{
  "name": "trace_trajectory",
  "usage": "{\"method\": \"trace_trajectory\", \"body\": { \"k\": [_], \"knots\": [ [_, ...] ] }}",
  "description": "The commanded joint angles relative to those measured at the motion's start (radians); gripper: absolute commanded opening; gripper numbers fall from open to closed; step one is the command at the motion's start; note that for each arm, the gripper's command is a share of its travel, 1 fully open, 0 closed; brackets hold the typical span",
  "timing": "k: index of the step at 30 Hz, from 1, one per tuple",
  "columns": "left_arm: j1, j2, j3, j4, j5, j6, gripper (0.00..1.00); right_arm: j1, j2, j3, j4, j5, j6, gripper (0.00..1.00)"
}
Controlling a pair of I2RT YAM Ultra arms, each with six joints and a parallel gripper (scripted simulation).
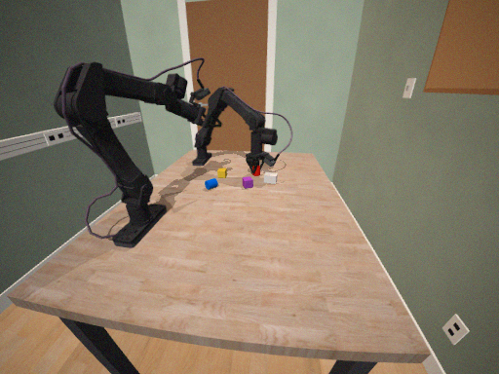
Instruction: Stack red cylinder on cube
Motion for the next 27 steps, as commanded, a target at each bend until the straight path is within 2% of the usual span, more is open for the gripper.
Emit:
{"method": "trace_trajectory", "body": {
  "k": [1, 6, 7, 17, 20, 21, 24, 27],
  "knots": [
    [0.001, -0.001, 0.001, 0.004, -0.005, 0.002, 0.51, 0.011, -0.004, 0.035, -0.010, 0.011, 0.007, 1.00],
    [0.001, -0.001, 0.001, 0.004, -0.005, 0.002, 0.47, 0.005, -0.003, 0.025, -0.010, 0.011, 0.007, 1.00],
    [0.001, -0.001, 0.001, 0.004, -0.005, 0.002, 0.43, 0.005, -0.003, 0.025, -0.010, 0.011, 0.007, 1.00],
    [0.001, -0.001, 0.001, 0.004, -0.005, 0.002, 0.34, 0.005, -0.003, 0.025, -0.010, 0.011, 0.007, 1.00],
    [0.001, -0.001, 0.001, 0.004, -0.005, 0.002, 0.00, 0.005, -0.003, 0.025, -0.010, 0.011, 0.007, 1.00],
    [0.001, -0.001, 0.001, 0.004, -0.005, 0.002, 0.00, 0.005, -0.003, 0.025, -0.010, 0.011, 0.007, 1.00],
    [0.003, -0.006, 0.019, -0.020, -0.005, 0.007, 0.34, 0.005, -0.003, 0.025, -0.010, 0.011, 0.007, 1.00],
    [0.002, -0.036, 0.055, -0.075, -0.005, 0.006, 0.34, 0.005, -0.003, 0.025, -0.010, 0.011, 0.007, 1.00]
  ]
}}
